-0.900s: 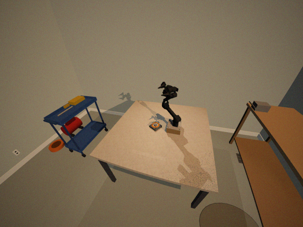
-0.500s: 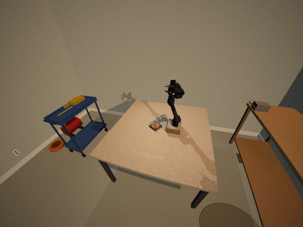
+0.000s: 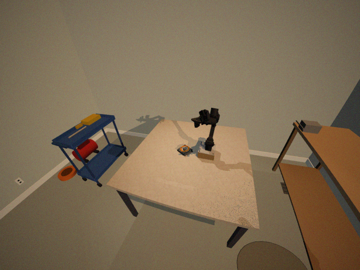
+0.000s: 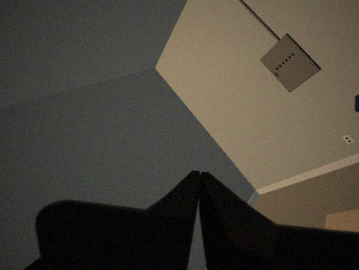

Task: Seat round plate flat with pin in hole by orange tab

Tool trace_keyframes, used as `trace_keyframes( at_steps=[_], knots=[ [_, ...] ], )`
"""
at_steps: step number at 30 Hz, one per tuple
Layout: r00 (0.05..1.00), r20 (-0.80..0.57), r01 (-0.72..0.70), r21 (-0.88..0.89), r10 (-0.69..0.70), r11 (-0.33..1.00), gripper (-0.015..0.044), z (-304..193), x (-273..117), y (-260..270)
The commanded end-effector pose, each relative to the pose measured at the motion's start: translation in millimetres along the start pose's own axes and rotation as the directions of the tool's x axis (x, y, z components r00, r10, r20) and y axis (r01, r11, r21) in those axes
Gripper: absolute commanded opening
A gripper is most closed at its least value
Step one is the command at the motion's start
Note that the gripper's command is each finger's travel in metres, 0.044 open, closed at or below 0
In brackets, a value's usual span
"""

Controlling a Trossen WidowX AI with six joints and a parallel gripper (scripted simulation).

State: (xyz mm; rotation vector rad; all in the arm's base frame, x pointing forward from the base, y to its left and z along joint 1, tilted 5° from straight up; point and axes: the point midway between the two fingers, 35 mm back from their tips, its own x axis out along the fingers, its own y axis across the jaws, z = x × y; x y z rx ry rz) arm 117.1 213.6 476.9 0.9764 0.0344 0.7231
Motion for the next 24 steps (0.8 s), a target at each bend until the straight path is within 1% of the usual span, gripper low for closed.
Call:
trace_keyframes(
  at_steps=[1, 3, 5, 7, 10, 13, 15, 17, 19, 21, 22, 23, 24],
  knots=[
    [0.991, -0.064, 0.093, -0.265, -0.114, 0.960, 0.0000, -39, 34, -37],
    [0.975, -0.101, 0.145, -0.387, -0.198, 0.911, 0.0000, -56, 51, -66],
    [0.954, -0.128, 0.182, -0.471, -0.271, 0.863, 0.0000, -68, 63, -92],
    [0.942, -0.141, 0.196, -0.506, -0.305, 0.840, 0.0000, -73, 67, -105],
    [0.869, -0.195, 0.246, -0.627, -0.454, 0.739, 0.0000, -88, 78, -162],
    [0.785, -0.234, 0.275, -0.698, -0.573, 0.661, 0.0000, -95, 80, -210],
    [0.751, -0.247, 0.283, -0.718, -0.612, 0.636, 0.0000, -97, 78, -226],
    [0.645, -0.282, 0.303, -0.760, -0.711, 0.576, 0.0000, -101, 71, -270],
    [0.558, -0.307, 0.315, -0.781, -0.771, 0.539, 0.0000, -103, 61, -301],
    [0.457, -0.335, 0.329, -0.797, -0.824, 0.506, 0.0000, -103, 48, -332],
    [0.445, -0.338, 0.331, -0.799, -0.829, 0.503, 0.0000, -103, 47, -335],
    [0.407, -0.349, 0.336, -0.802, -0.844, 0.493, 0.0000, -103, 41, -346],
    [0.342, -0.367, 0.346, -0.807, -0.865, 0.479, 0.0000, -103, 31, -362]
  ],
)
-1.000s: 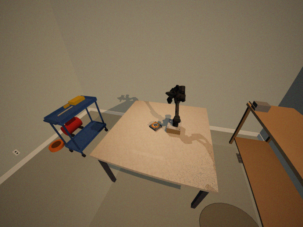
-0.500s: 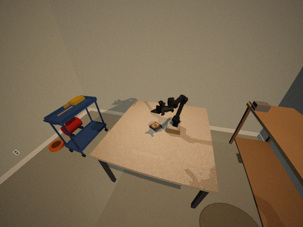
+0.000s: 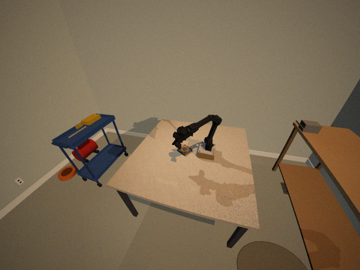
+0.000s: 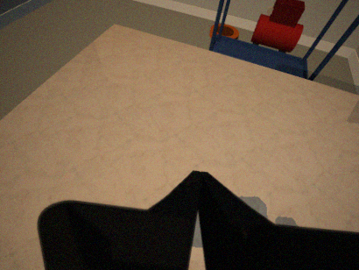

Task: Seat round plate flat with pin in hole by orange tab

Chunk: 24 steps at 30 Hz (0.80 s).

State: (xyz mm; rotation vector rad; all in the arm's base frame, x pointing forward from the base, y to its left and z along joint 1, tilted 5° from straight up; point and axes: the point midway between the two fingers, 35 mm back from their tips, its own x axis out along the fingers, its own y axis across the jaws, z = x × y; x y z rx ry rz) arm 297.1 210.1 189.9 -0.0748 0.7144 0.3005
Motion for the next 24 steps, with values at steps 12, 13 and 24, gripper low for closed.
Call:
trace_keyframes(
  at_steps=[12, 13, 24],
  knots=[
    [0.651, -0.759, 0.169, 0.182, 0.028, 0.969, 0.0000, -166, 39, -129],
    [0.643, -0.765, 0.172, 0.188, 0.034, 0.967, 0.0000, -168, 38, -130],
    [0.643, -0.765, 0.172, 0.188, 0.034, 0.967, 0.0000, -173, 53, -130]
  ],
)
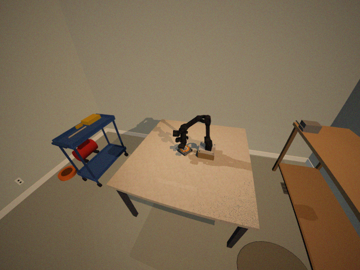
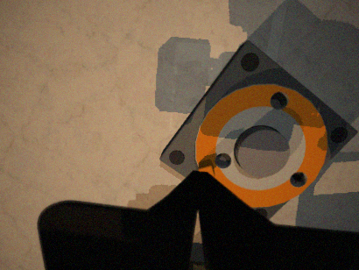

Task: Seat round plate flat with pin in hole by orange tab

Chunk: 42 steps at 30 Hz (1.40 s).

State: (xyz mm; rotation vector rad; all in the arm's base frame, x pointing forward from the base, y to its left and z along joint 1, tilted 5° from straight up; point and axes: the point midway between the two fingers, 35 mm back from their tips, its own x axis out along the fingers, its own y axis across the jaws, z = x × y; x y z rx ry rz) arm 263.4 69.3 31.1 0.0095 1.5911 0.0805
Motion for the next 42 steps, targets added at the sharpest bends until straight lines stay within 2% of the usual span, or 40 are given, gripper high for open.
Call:
trace_keyframes(
  at_steps=[1, 7, 42],
  knots=[
    [1.000, -0.013, -0.005, -0.001, 0.005, 1.000, 0.0000, 1, 18, -1],
    [1.000, -0.013, -0.005, -0.001, 0.005, 1.000, 0.0000, 0, 45, 0],
    [1.000, -0.016, -0.004, -0.001, 0.004, 1.000, 0.0000, -35, 46, -18]
  ],
)
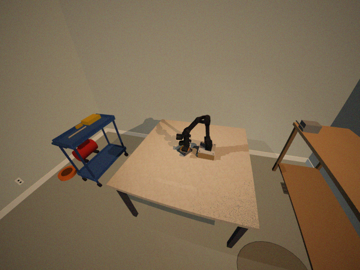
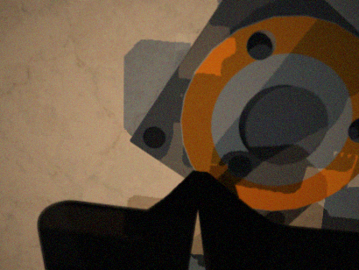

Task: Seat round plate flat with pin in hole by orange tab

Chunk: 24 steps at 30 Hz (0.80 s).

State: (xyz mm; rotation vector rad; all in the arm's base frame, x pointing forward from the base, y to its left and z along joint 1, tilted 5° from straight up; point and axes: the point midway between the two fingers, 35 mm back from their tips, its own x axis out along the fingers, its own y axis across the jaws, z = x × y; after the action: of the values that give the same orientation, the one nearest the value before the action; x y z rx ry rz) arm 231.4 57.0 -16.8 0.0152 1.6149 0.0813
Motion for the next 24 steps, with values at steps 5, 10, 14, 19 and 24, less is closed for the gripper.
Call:
trace_keyframes(
  at_steps=[5, 10, 14, 19, 24],
  knots=[
    [1.000, 0.007, 0.002, -0.004, -0.002, 1.000, 0.0000, -9, -2, -11],
    [1.000, 0.007, 0.002, -0.004, -0.002, 1.000, 0.0000, -13, -2, -18],
    [1.000, 0.006, 0.003, -0.004, -0.003, 1.000, 0.0000, -14, -3, -22],
    [1.000, 0.006, 0.003, -0.004, -0.003, 1.000, 0.0000, -16, -3, -28],
    [1.000, 0.006, 0.004, -0.004, -0.004, 1.000, 0.0000, -17, -4, -34]
  ],
)
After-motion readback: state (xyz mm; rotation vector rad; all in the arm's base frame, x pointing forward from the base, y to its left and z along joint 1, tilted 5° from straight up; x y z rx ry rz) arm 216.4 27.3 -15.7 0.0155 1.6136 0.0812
